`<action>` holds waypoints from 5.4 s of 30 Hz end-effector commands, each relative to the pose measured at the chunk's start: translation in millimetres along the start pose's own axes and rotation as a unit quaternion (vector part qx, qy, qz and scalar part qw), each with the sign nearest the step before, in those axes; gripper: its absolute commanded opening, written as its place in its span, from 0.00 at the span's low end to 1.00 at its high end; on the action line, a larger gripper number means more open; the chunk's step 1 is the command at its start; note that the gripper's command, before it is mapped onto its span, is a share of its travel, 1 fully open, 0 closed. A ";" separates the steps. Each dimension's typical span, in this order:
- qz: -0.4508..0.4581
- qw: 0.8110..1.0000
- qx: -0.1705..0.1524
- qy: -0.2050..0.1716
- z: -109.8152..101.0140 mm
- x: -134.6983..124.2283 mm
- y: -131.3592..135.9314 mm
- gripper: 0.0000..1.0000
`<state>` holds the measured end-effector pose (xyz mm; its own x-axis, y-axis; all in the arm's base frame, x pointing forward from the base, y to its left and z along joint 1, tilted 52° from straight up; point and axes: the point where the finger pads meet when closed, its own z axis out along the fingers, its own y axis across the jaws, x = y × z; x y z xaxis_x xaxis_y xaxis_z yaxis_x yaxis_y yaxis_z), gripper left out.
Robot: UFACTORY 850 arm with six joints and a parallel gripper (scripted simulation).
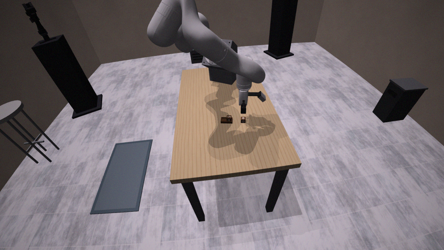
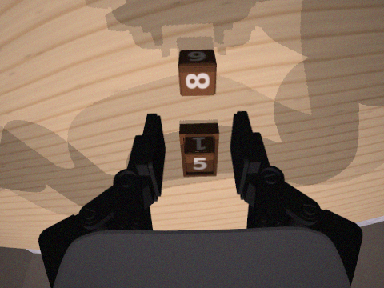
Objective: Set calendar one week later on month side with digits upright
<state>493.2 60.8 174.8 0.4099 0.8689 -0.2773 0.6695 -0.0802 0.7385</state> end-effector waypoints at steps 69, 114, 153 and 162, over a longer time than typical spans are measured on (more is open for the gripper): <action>0.000 1.000 0.000 0.000 50.5 0.6 1.3 0.47; 0.000 1.000 0.000 0.000 51.3 0.6 1.3 0.47; 0.000 1.000 0.000 0.000 77.5 0.6 1.3 0.47; 0.000 1.000 0.000 0.000 77.5 0.6 1.3 0.47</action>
<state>542.3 23.0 127.7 0.4101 0.8688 -0.2776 0.6697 -0.0802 0.7383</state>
